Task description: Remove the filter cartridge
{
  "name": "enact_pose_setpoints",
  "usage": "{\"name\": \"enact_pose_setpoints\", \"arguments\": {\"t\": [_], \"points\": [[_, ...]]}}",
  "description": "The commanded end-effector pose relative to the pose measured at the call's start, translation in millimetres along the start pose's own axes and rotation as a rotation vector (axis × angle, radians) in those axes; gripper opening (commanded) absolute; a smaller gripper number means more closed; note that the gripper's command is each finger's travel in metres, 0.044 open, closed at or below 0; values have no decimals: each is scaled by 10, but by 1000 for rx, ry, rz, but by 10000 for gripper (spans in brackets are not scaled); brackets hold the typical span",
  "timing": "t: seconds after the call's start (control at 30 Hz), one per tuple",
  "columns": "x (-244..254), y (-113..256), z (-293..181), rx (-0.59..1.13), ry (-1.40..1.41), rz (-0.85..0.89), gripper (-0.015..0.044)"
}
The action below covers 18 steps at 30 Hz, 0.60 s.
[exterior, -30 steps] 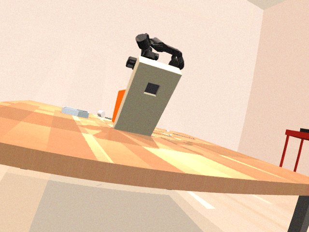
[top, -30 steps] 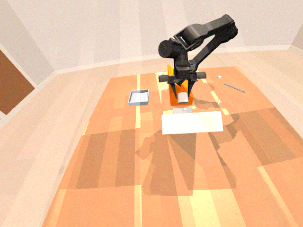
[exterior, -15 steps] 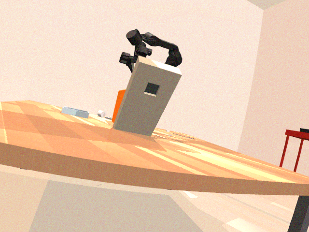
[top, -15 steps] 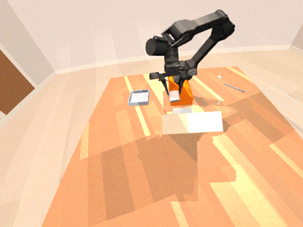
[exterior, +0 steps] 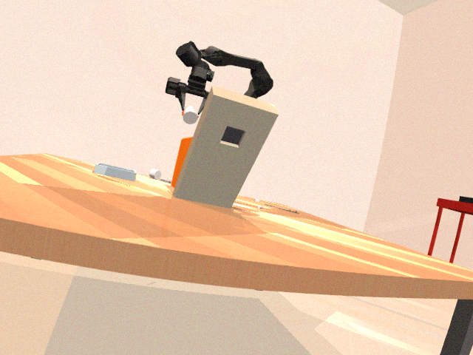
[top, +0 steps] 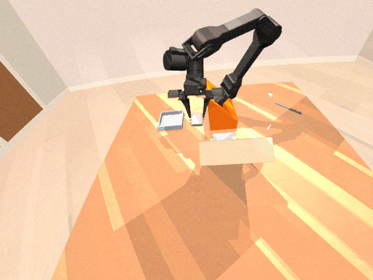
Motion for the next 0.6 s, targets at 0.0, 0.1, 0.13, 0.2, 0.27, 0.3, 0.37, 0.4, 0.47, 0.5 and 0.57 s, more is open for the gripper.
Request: {"name": "enact_pose_setpoints", "arguments": {"t": [0.0, 0.1, 0.13, 0.2, 0.27, 0.3, 0.37, 0.4, 0.47, 0.5, 0.57], "points": [[-212, 67, -78, 7, -133, -79, 0], [-405, 132, -158, 9, -263, -159, 0], [-468, 154, -188, 8, -307, -185, 0], [-592, 199, -251, 5, -396, -239, 0], [-715, 245, -320, -2, -487, -292, 0], [-775, 267, -356, -6, -532, -319, 0], [-893, 313, -433, -16, -624, -372, 0], [-951, 336, -473, -22, -670, -399, 0], [-1064, 382, -558, -36, -764, -452, 0], [-1119, 405, -603, -44, -811, -479, 0], [-1190, 435, -662, -55, -872, -514, 0]]}}
Point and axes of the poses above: the point midway between the two fingers, 35 mm back from their tips, its own y axis back along the fingers, its own x axis across the jaws, z = x × y, the point moved 10 cm from there along y, back along the fingers, and after that the axes turned 4 degrees about -y, right-handed, at the moved point
